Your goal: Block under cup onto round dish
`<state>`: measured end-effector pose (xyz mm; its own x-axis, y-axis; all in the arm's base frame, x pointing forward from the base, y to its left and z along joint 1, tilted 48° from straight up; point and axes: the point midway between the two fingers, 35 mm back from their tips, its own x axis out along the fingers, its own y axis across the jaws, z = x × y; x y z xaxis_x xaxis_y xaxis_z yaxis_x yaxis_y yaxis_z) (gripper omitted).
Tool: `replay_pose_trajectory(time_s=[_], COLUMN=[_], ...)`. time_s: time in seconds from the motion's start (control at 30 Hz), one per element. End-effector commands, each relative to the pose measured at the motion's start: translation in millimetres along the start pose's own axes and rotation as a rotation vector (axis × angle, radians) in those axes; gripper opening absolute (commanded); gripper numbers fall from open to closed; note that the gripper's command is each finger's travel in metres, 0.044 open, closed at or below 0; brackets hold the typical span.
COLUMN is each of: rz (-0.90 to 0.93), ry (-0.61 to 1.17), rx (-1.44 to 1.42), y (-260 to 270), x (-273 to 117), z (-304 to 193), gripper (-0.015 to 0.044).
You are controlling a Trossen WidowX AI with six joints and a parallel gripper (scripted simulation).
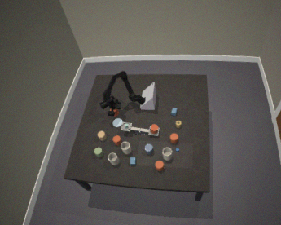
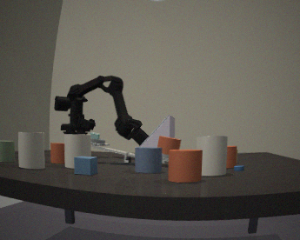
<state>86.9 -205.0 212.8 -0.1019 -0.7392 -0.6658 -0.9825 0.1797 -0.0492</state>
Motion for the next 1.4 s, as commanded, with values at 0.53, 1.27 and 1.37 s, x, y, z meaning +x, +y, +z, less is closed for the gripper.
replay_pose_trajectory(time_s=[0.53,1.27,1.37], rz=[0.000,-0.021,-0.082], ry=[0.000,-0.011,-0.026], rx=[0.000,0.011,0.058], y=[0.1,-3.5,-14.1], x=[11.9,-43.0,-49.7], z=[0.2,1.0,1.0], gripper=[0.0236,0.0361,0.0282])
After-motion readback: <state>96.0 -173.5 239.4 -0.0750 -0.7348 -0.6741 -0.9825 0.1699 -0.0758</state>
